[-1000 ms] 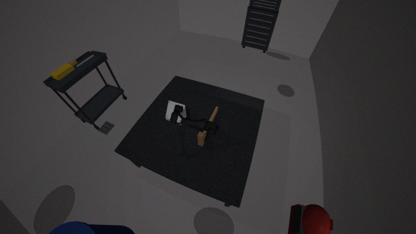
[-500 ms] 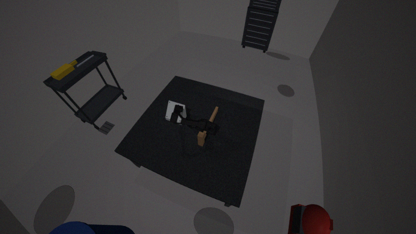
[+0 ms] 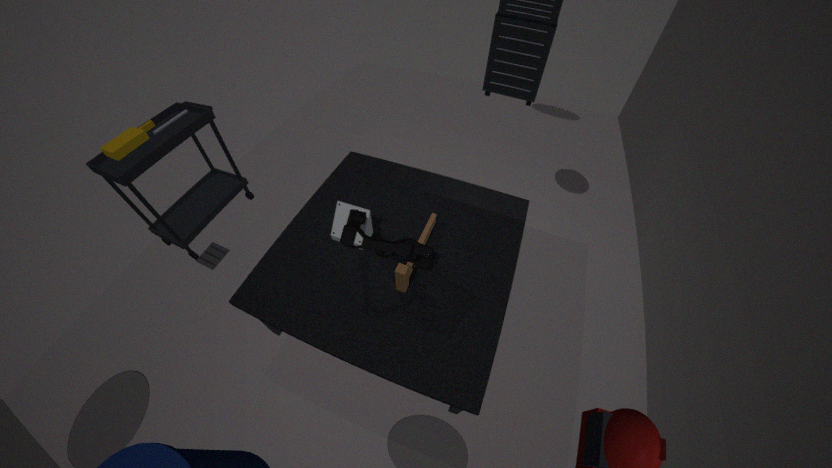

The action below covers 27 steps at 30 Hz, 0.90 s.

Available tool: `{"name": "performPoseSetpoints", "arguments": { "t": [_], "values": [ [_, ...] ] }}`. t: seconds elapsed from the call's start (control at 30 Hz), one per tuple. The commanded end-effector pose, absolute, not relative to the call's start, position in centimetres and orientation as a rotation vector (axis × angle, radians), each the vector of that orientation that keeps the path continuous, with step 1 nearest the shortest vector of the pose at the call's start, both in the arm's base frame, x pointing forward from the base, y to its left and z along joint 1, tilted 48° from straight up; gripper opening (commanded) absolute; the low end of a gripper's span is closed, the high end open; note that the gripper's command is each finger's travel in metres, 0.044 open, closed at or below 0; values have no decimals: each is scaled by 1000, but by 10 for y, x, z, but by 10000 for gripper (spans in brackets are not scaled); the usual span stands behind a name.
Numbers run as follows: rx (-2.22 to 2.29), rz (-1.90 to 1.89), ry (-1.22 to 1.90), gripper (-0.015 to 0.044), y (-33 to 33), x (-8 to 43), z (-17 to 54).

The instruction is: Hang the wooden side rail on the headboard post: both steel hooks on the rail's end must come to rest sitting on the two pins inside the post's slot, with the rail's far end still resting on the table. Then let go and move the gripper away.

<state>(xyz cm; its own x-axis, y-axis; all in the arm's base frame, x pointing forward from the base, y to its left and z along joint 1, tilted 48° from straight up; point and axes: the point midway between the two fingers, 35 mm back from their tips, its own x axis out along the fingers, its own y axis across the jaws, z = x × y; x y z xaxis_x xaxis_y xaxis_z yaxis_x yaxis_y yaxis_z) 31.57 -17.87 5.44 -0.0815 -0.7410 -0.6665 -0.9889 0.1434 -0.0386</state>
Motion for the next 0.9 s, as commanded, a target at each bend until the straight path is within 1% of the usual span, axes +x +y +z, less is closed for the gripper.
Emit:
{"name": "performPoseSetpoints", "arguments": {
  "t": [0.0,0.6,0.87],
  "values": [
    [-1656,581,1881,0,-179,316,55],
    [-1657,581,1881,0,-182,316,53],
    [-1654,591,1879,210,-179,316,53]
  ]
}}
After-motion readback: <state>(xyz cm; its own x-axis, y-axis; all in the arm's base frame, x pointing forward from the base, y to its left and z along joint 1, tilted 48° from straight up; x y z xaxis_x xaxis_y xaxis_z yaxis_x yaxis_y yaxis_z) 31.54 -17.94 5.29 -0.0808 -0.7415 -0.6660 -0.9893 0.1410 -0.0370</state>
